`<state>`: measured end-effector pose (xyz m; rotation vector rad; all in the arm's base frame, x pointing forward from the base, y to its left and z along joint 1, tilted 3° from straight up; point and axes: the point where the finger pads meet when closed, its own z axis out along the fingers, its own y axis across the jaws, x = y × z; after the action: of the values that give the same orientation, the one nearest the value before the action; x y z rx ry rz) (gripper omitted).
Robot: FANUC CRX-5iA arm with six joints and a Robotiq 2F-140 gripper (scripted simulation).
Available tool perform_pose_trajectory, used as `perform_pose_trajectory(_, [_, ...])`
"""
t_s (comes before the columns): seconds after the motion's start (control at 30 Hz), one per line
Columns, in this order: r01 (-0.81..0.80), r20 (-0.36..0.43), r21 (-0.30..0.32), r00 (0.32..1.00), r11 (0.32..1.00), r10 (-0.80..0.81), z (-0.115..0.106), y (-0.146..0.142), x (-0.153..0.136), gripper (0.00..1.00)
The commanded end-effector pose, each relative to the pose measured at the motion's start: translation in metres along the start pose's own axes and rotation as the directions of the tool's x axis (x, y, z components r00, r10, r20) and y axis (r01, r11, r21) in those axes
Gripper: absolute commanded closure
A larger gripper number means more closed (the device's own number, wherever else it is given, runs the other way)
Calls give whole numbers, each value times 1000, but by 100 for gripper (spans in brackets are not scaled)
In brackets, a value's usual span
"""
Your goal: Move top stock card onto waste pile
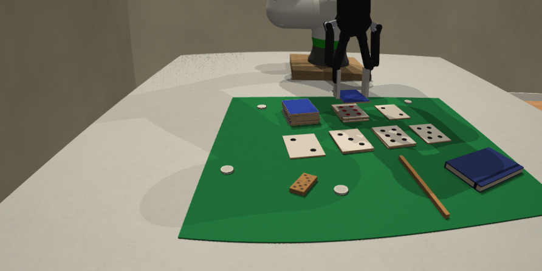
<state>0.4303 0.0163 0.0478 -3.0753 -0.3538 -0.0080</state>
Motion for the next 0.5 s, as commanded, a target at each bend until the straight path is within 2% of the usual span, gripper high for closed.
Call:
perform_pose_trajectory(0.0, [0,0,0,1000,1000,0,5,0,0,57])
perform_pose_trajectory(0.47, [0,0,0,1000,1000,0,23,0,0,57])
